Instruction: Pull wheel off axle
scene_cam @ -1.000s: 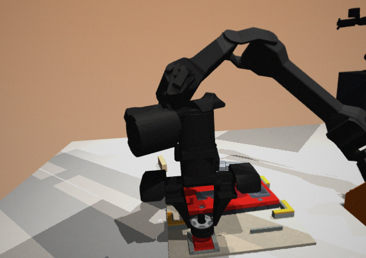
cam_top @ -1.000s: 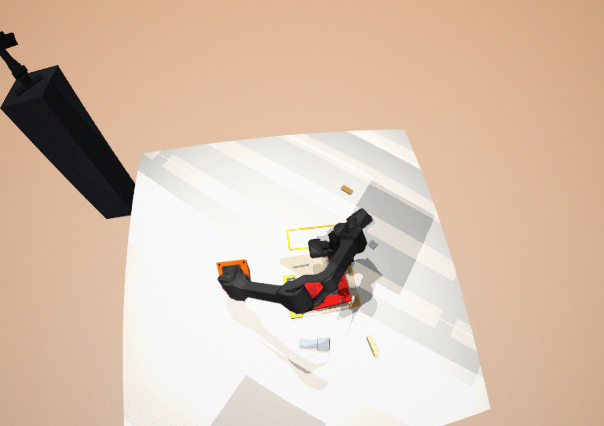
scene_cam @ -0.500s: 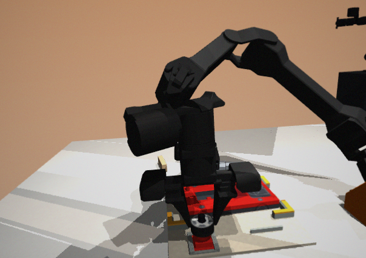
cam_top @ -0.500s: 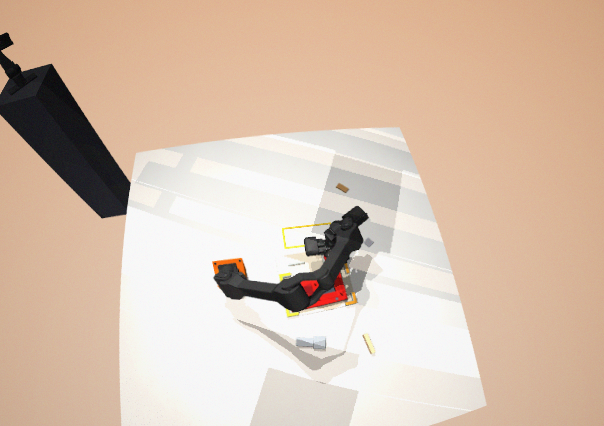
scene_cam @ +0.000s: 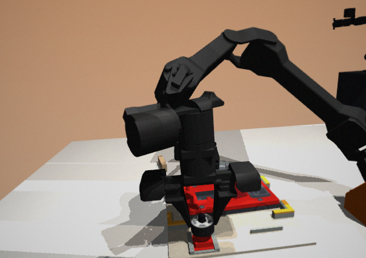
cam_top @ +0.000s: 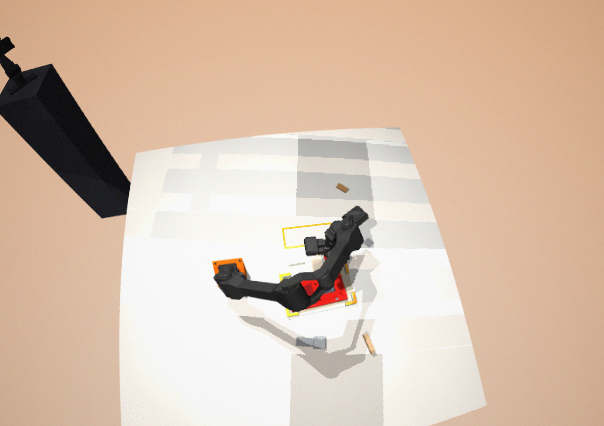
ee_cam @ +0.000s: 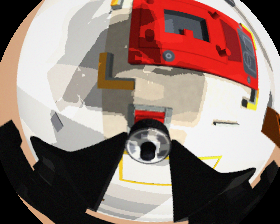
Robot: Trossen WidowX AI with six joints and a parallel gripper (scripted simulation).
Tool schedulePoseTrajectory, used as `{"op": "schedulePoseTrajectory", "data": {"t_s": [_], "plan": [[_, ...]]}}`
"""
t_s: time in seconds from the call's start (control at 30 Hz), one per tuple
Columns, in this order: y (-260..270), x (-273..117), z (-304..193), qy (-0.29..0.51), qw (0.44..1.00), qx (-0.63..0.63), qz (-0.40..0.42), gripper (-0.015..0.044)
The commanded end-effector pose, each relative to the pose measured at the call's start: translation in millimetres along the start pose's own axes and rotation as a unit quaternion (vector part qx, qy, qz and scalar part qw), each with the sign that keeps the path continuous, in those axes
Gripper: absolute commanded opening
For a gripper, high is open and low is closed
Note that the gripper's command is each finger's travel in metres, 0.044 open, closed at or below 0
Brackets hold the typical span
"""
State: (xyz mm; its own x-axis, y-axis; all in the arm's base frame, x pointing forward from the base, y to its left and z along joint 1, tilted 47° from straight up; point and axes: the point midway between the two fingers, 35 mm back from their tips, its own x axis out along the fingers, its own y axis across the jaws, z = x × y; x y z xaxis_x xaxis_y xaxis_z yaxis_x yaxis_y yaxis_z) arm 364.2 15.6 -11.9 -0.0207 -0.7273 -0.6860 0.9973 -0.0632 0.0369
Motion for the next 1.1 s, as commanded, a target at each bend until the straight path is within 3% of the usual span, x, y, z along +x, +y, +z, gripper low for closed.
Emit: {"op": "schedulePoseTrajectory", "data": {"t_s": [0.0, 1.07], "plan": [[-0.6, -8.3, -2.3, 0.001, 1.0, -0.005, 0.005, 0.0], [-0.8, -18.9, -2.4, 0.001, 1.0, -0.006, 0.007, 0.0]]}}
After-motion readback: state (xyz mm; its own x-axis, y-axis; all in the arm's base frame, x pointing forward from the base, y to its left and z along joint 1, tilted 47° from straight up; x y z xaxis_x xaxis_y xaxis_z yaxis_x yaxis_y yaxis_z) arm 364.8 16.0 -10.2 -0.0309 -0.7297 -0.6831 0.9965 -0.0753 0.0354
